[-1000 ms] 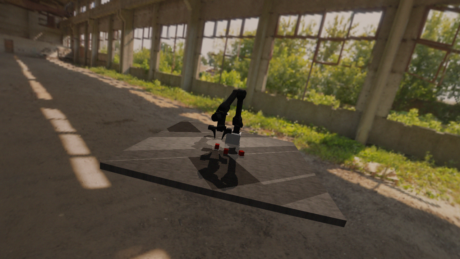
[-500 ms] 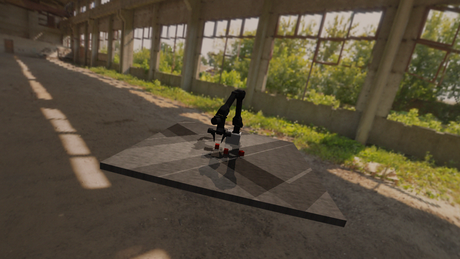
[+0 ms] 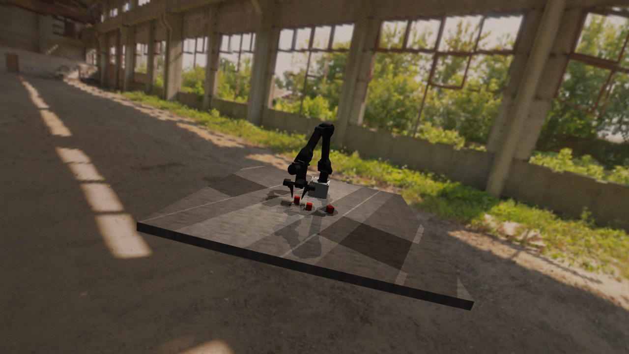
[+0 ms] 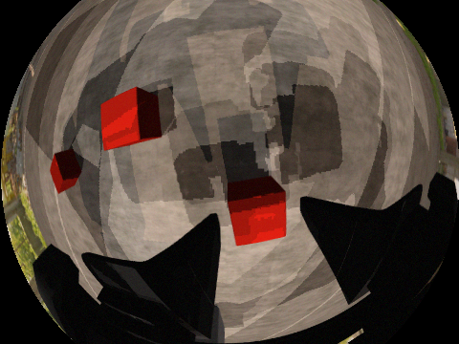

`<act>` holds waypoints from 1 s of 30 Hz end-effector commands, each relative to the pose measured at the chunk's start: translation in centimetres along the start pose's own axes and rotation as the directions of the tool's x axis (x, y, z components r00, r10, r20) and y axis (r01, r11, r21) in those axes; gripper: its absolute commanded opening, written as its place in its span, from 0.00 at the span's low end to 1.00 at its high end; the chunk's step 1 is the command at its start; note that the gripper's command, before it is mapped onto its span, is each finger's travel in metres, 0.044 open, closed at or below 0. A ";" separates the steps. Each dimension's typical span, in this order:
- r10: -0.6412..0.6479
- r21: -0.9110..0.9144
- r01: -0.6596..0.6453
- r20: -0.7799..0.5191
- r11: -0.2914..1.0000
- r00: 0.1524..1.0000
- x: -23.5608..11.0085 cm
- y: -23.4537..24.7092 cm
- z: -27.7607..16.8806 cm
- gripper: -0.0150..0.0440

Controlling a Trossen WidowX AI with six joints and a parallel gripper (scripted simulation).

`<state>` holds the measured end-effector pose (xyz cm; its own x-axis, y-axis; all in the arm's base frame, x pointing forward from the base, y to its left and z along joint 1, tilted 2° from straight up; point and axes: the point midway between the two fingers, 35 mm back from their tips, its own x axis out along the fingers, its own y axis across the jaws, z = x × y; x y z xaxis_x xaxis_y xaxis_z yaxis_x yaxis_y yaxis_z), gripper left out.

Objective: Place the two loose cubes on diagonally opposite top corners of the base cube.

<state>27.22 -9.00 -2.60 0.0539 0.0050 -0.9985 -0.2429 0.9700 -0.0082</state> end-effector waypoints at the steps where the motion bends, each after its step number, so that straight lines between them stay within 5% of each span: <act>1: 0.008 0.003 -0.008 -0.005 1.000 1.000 0.9 0.2 -0.2 0.70; 3: 0.008 0.003 -0.008 -0.005 1.000 1.000 1.0 0.2 -0.2 0.70; 9: 0.008 0.003 -0.008 -0.005 1.000 1.000 1.0 0.2 -0.2 0.44; 30: 0.007 0.003 -0.007 -0.005 1.000 1.000 -3.9 -0.2 0.4 0.43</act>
<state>27.30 -9.11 0.18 0.0385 0.0117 -0.9992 -0.2390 0.9710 0.0022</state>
